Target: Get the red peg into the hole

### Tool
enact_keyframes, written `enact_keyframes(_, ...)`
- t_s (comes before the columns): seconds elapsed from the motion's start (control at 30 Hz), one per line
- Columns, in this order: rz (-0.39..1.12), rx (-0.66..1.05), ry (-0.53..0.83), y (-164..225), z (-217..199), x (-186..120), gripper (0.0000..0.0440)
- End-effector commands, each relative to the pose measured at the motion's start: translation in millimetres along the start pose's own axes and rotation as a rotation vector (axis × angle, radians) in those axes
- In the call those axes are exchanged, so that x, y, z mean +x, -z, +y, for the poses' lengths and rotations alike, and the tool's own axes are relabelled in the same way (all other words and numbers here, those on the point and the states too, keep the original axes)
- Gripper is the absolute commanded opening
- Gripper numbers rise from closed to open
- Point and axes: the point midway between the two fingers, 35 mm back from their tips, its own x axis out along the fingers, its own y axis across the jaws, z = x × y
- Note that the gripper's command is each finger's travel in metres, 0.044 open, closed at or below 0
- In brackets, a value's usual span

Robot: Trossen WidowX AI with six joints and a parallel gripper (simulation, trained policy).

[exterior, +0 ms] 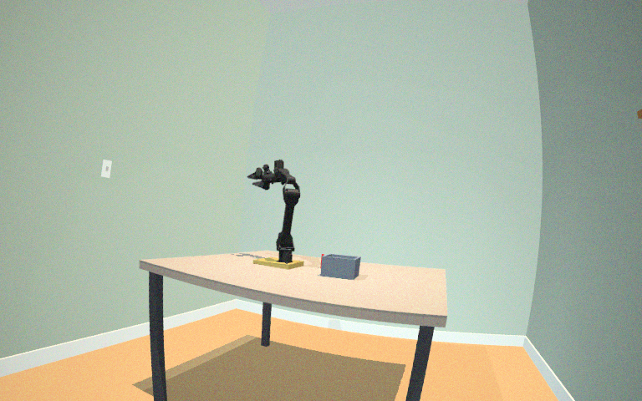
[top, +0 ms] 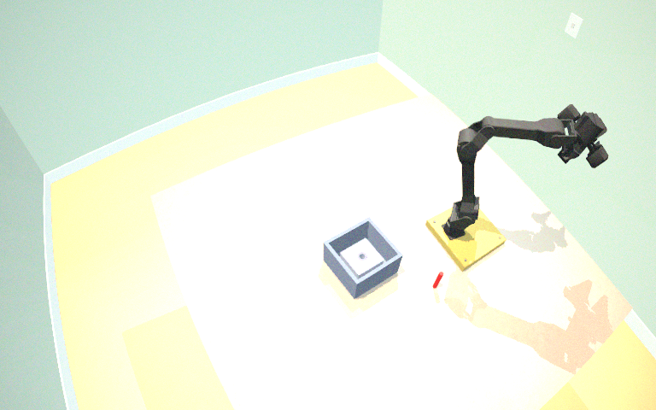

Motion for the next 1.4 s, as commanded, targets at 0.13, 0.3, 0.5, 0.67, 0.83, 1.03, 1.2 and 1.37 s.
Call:
enact_keyframes(0.13,-0.018,0.159,0.215,19.2,-57.7,-32.8,0.0440)
enact_keyframes(0.3,-0.043,0.263,0.353,32.5,-90.3,-60.3,0.0440)
enact_keyframes(0.5,-0.084,0.393,0.512,50.7,-123.0,-97.1,0.0440)
enact_keyframes(0.67,-0.127,0.504,0.640,67.4,-144.6,-129.8,0.0440)
enact_keyframes(0.83,-0.177,0.616,0.764,85.3,-161.0,-163.4,0.0440)
enact_keyframes(1.03,-0.249,0.753,0.906,108.0,-174.1,-203.9,0.0440)
enact_keyframes(1.2,-0.316,0.867,1.021,127.5,-179.6,-237.2,0.0440)
enact_keyframes(1.37,-0.392,0.980,1.131,147.3,-180.7,-269.3,0.0440)
